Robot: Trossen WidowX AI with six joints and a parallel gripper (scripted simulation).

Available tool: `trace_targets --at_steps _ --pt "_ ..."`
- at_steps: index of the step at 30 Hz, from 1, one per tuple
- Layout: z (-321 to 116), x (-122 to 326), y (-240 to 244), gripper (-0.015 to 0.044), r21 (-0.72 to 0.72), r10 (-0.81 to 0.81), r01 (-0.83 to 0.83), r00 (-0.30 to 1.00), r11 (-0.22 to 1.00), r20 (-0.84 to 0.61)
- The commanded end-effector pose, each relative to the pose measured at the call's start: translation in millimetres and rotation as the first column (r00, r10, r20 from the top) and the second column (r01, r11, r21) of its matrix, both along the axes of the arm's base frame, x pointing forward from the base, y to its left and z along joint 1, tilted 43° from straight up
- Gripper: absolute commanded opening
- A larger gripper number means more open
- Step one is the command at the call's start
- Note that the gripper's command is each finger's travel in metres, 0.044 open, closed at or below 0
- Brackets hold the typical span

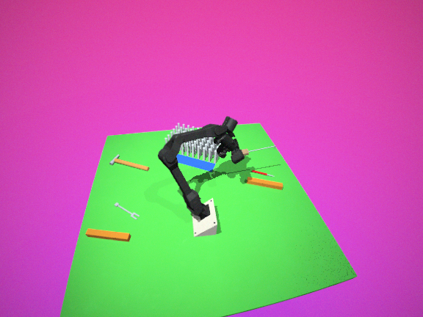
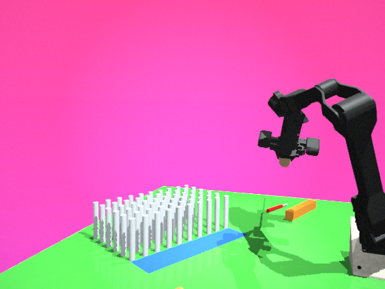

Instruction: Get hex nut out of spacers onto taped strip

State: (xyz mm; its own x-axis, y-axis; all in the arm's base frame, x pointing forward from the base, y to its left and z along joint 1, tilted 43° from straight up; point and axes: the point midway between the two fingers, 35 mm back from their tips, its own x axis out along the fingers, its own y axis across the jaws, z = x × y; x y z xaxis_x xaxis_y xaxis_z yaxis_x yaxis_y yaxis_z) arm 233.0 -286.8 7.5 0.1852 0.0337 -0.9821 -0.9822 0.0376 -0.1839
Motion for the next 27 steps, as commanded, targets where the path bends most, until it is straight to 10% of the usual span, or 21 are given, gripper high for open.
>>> trace_targets --at_steps 1,27 --pt "22 20 18 0.0000 -0.015 0.053 -0.052 0.997 0.999 0.051" --pt "165 91 193 0.0000 -0.107 0.461 -0.457 0.801 0.883 0.382"
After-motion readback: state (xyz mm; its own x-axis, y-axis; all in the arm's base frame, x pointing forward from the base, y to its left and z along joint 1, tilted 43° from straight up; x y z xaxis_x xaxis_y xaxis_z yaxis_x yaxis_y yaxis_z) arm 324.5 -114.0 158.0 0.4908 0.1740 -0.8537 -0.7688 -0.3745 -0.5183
